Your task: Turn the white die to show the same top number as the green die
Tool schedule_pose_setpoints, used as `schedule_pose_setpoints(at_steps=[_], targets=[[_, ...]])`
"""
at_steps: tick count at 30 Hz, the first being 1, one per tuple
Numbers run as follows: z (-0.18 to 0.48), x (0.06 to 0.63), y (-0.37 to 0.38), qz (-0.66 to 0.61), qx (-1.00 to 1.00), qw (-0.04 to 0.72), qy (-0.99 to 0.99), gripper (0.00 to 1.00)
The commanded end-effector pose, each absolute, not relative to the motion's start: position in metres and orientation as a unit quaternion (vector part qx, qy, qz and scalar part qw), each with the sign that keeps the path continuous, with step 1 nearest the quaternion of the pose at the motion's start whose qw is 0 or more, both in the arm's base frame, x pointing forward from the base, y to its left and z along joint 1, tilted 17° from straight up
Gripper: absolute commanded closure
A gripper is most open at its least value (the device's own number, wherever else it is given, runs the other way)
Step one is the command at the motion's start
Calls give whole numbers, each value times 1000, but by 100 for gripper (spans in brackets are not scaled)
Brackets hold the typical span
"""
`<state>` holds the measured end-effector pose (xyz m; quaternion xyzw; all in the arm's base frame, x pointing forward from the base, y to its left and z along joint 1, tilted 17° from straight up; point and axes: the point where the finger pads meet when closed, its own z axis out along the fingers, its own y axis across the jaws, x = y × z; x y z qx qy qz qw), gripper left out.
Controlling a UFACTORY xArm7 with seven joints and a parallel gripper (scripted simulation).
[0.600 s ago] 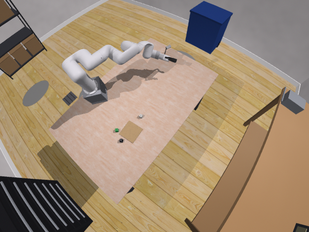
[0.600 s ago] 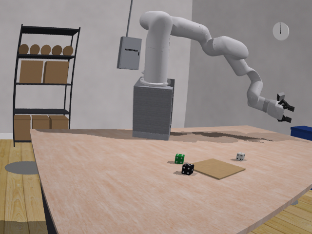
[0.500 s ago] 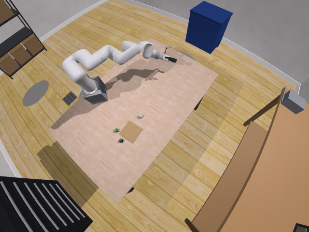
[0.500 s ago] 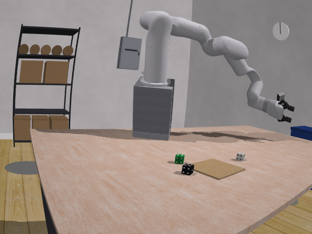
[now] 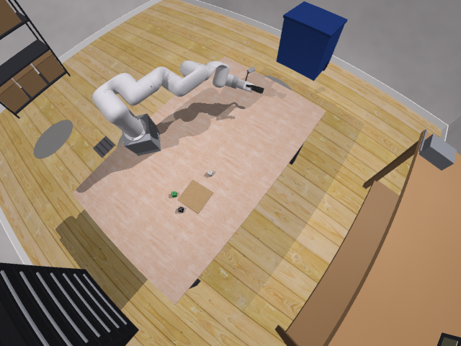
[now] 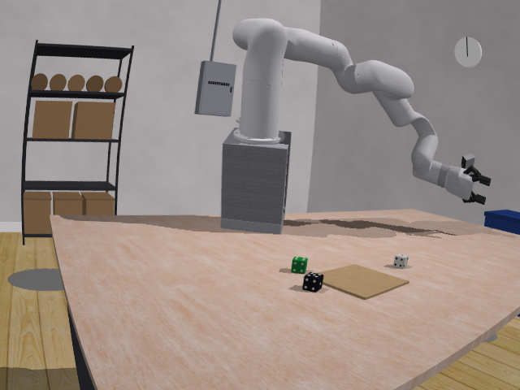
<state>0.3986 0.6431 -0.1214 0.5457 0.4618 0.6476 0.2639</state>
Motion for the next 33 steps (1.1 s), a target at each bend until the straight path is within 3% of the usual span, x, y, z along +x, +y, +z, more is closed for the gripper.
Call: schedule_pose_setpoints(at_steps=[1, 11, 16, 19, 33], targets=[[-118, 400, 645, 649, 546, 262, 461, 0], [-90, 494, 610, 620, 561, 262, 481, 0], [-90, 494, 610, 620, 561, 262, 481, 0], [-75, 544, 574, 594, 577, 265, 493, 0], [-57, 608, 506, 555, 604, 268, 505, 0]])
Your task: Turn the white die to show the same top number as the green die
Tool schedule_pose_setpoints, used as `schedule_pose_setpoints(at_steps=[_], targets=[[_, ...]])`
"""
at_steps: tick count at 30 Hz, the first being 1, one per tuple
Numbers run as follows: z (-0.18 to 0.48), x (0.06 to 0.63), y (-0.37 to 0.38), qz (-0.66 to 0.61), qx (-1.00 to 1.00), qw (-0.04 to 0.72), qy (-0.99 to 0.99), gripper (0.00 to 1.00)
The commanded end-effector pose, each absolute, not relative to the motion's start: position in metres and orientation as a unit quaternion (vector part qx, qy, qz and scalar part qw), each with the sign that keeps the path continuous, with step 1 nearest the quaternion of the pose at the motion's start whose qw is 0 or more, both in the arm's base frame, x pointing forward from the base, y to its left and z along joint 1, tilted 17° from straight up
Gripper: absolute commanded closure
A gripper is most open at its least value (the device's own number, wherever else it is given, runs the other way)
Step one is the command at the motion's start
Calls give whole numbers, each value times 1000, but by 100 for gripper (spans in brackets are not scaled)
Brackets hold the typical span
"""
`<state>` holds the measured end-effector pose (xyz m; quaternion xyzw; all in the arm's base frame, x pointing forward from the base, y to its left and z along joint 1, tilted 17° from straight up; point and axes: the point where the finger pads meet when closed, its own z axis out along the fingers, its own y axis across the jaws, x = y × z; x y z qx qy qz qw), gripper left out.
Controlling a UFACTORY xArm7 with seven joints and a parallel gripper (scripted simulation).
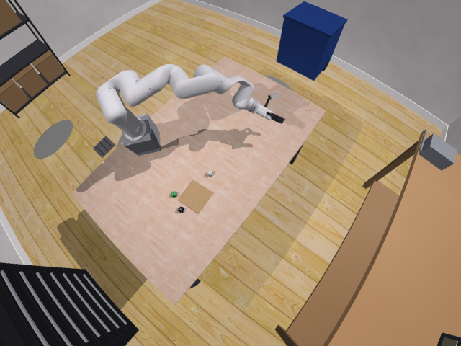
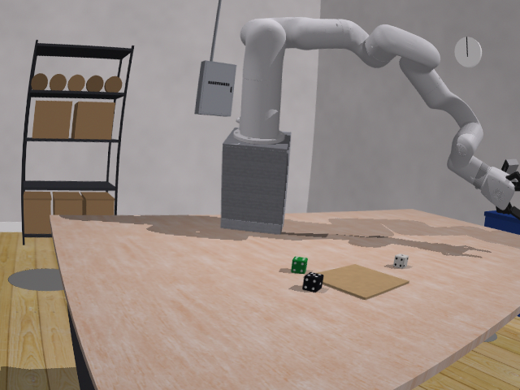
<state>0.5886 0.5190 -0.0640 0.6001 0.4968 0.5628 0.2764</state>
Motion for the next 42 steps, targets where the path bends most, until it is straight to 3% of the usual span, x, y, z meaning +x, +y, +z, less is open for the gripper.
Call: schedule_pose_setpoints(at_steps=[1, 6, 8, 28, 29, 42], targets=[[-49, 631, 467, 530, 622, 269, 510, 0], [-48, 634, 463, 530, 622, 269, 510, 0], [-40, 656, 415, 501, 643, 270, 513, 0], [-40, 656, 415, 501, 643, 270, 513, 0], [-32, 672, 360, 469, 666, 269, 514, 0], [-32, 672, 360, 469, 666, 269, 514, 0]])
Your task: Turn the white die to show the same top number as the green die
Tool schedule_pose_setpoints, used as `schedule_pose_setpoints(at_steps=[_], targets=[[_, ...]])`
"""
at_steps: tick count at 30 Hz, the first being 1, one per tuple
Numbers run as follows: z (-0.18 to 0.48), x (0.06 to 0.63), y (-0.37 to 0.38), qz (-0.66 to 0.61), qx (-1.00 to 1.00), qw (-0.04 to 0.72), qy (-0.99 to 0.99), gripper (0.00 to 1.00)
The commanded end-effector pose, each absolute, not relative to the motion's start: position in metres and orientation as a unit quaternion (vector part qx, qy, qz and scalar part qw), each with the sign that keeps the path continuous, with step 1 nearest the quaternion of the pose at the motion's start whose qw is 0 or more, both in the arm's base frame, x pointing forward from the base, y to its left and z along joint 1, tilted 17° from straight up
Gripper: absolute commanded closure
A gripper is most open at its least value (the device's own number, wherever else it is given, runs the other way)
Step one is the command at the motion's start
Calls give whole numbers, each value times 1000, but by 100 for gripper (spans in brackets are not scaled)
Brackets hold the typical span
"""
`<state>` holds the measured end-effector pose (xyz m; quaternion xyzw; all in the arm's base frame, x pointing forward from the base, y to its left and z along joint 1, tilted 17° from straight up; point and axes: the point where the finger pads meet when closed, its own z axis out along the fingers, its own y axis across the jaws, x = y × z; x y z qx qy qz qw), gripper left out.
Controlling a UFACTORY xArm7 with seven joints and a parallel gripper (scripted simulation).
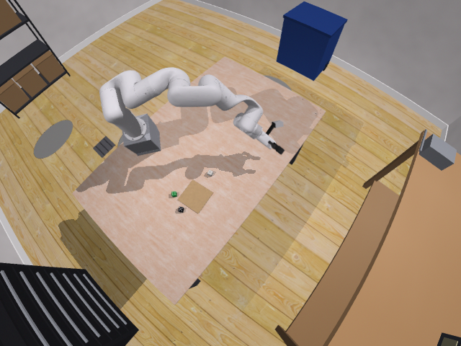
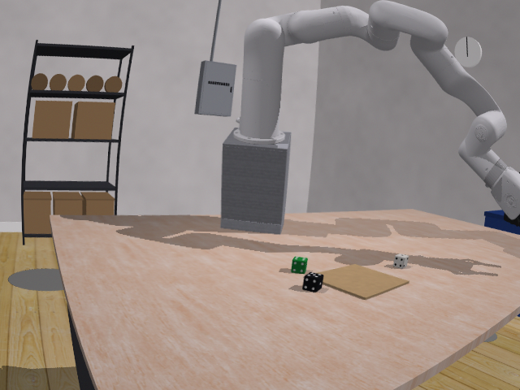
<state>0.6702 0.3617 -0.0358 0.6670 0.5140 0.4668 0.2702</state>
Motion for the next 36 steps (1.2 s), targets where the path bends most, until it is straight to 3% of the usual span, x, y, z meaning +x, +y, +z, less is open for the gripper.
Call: schedule_pose_setpoints(at_steps=[1, 10, 11, 32, 33, 36], targets=[[-32, 672, 360, 469, 666, 269, 514, 0], [-32, 672, 360, 469, 666, 269, 514, 0], [-24, 680, 303, 434, 692, 267, 512, 0], [-24, 680, 303, 434, 692, 267, 512, 0], [-17, 681, 243, 397, 719, 263, 506, 0], [-17, 681, 243, 397, 719, 263, 506, 0]])
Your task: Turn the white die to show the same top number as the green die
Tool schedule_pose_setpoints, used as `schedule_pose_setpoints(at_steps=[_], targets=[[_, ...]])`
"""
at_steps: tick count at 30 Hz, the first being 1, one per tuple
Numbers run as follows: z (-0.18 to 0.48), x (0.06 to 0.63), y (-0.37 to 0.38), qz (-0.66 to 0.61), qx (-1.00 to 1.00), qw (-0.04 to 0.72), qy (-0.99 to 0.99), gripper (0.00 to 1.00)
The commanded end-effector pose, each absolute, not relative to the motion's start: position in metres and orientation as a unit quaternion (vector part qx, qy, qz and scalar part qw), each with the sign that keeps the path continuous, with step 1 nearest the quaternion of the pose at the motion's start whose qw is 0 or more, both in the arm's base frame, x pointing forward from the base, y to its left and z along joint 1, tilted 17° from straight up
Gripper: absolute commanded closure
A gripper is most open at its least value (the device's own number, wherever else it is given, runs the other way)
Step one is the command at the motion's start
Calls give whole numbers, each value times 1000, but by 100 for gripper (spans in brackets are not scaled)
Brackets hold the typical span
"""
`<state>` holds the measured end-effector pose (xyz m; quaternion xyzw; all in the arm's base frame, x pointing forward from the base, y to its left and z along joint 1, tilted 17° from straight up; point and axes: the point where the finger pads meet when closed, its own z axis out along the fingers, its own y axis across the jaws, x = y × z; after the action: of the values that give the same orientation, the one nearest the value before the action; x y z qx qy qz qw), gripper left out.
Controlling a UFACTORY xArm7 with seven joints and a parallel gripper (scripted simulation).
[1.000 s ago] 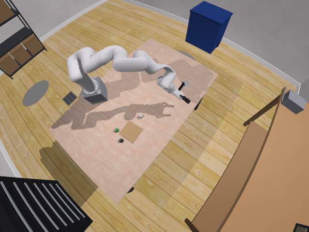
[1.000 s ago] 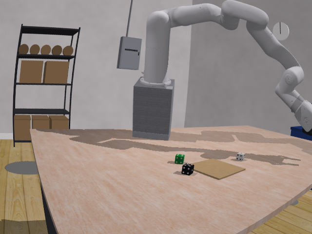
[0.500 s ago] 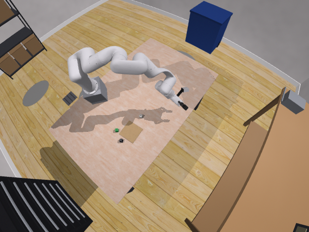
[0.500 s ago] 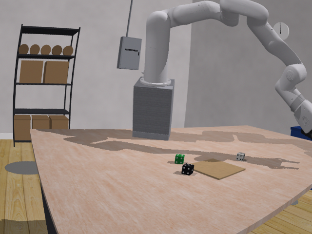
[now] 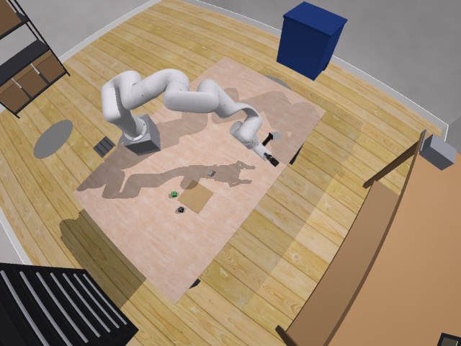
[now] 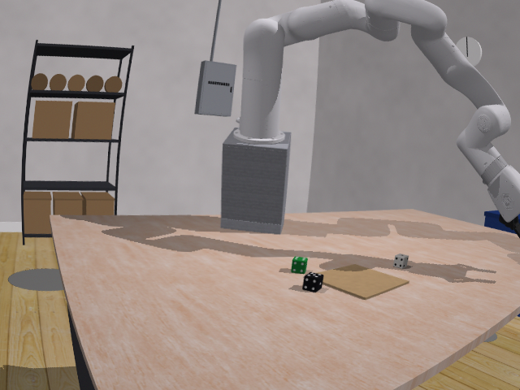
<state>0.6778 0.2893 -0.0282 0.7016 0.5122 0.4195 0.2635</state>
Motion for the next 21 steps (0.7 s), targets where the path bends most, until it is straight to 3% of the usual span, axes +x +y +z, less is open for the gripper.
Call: schedule_pose_setpoints(at_steps=[1, 17, 18, 21], targets=[[-17, 681, 243, 397, 719, 263, 506, 0], [-17, 681, 243, 397, 719, 263, 506, 0], [-10, 675, 184, 359, 747, 257, 498, 0], [-10, 675, 184, 359, 747, 257, 498, 0]])
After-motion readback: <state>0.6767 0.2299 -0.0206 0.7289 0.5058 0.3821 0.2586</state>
